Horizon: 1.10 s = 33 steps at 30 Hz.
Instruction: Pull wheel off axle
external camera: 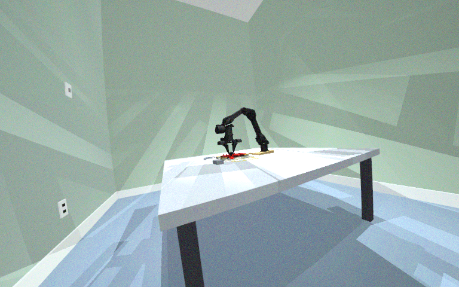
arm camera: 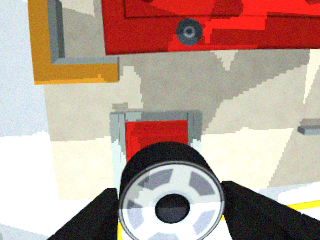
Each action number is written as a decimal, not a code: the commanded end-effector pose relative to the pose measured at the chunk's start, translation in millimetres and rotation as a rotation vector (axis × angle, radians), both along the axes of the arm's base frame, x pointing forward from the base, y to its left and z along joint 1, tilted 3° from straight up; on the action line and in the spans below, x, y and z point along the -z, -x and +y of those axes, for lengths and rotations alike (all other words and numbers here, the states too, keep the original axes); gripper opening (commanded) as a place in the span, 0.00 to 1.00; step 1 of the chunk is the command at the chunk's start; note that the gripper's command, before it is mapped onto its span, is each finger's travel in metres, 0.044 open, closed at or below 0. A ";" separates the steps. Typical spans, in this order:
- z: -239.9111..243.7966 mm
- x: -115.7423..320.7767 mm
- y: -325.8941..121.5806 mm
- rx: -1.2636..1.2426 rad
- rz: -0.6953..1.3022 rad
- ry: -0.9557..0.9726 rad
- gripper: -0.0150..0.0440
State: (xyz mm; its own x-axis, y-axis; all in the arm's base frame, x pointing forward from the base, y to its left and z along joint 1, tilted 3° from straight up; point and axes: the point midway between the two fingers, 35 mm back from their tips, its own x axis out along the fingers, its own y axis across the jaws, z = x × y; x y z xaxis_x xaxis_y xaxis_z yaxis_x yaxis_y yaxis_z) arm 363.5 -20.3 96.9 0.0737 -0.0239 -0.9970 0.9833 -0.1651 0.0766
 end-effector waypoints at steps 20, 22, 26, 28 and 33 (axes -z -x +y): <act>0.5 -10.9 0.8 -0.004 -0.007 -0.002 0.25; 0.5 -11.5 0.9 -0.004 -0.007 -0.002 0.25; 0.5 -12.8 1.0 -0.004 -0.008 -0.002 0.25; 0.5 -13.5 1.1 -0.004 -0.008 -0.002 0.25; 0.6 -15.1 1.2 -0.004 -0.008 -0.002 0.25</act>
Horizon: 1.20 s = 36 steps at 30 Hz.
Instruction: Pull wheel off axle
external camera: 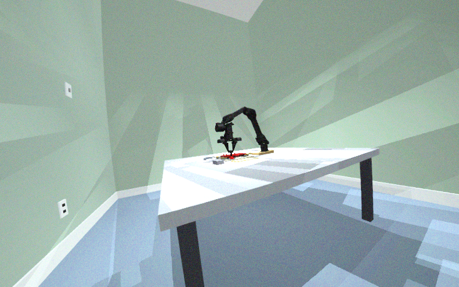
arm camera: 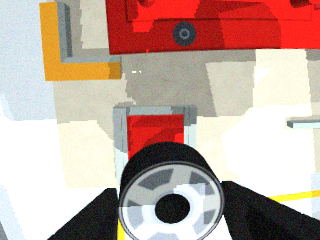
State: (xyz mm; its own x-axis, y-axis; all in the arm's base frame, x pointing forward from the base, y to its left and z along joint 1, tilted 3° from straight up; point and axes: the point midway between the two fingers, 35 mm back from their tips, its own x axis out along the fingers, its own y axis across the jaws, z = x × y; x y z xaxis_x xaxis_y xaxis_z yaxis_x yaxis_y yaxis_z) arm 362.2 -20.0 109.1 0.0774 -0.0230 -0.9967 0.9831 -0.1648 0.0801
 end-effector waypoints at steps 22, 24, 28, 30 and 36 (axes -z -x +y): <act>0.4 -13.6 0.8 -0.005 -0.006 -0.002 0.25; 0.5 -20.3 1.3 -0.005 -0.006 -0.002 0.25; 0.7 -40.0 4.1 -0.005 -0.006 -0.002 0.25; 0.5 -43.3 4.7 -0.005 -0.006 -0.002 0.25; 21.5 -34.7 9.5 -0.001 -0.001 -0.002 0.25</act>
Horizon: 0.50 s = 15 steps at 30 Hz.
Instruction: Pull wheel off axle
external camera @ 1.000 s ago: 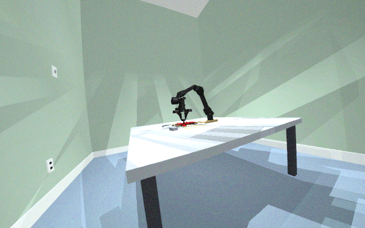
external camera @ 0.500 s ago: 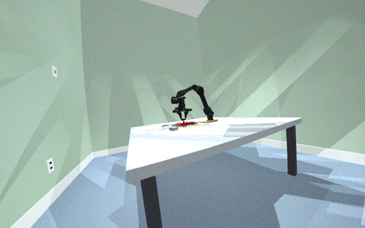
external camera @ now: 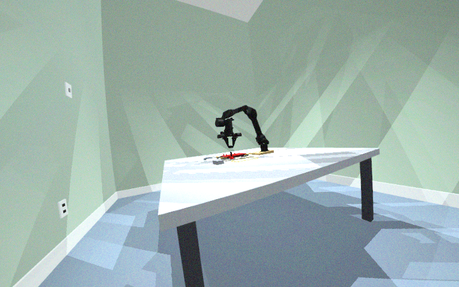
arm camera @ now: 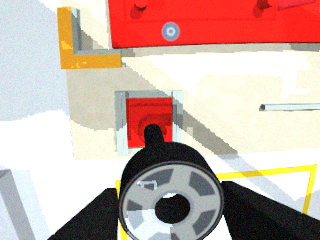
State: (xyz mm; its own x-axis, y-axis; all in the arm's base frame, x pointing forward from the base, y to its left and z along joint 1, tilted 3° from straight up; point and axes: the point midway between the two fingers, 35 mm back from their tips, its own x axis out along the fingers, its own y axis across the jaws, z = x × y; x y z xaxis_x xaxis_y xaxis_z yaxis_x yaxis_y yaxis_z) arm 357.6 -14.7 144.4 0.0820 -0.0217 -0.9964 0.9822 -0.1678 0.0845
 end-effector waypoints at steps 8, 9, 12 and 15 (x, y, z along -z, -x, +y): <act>62.0 -1.2 23.6 -0.006 0.003 -0.005 0.25; 67.4 -1.3 26.3 -0.006 0.003 -0.006 0.25; 83.0 -1.7 35.1 -0.007 0.002 -0.007 0.25; 97.0 -2.0 44.1 -0.008 0.002 -0.009 0.25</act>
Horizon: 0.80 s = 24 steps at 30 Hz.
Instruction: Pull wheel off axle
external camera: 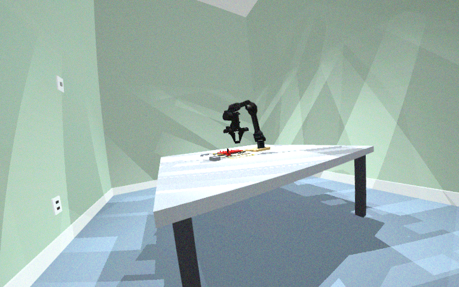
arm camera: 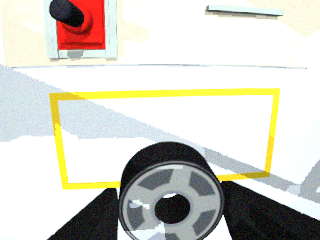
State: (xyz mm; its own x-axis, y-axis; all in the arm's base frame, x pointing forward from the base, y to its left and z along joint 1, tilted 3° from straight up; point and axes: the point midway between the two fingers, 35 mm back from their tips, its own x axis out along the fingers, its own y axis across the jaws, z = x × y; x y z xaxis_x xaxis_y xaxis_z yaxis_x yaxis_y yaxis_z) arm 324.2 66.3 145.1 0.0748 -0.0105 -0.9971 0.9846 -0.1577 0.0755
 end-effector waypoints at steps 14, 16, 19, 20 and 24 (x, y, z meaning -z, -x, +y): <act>19.0 21.3 10.7 0.003 -0.005 0.001 0.25; 19.1 27.6 9.4 0.003 -0.006 0.001 0.25; 19.3 41.8 7.0 0.003 -0.006 0.001 0.25; 19.3 47.2 6.3 0.003 -0.006 0.001 0.25; 19.1 68.6 4.4 0.003 -0.006 0.001 0.25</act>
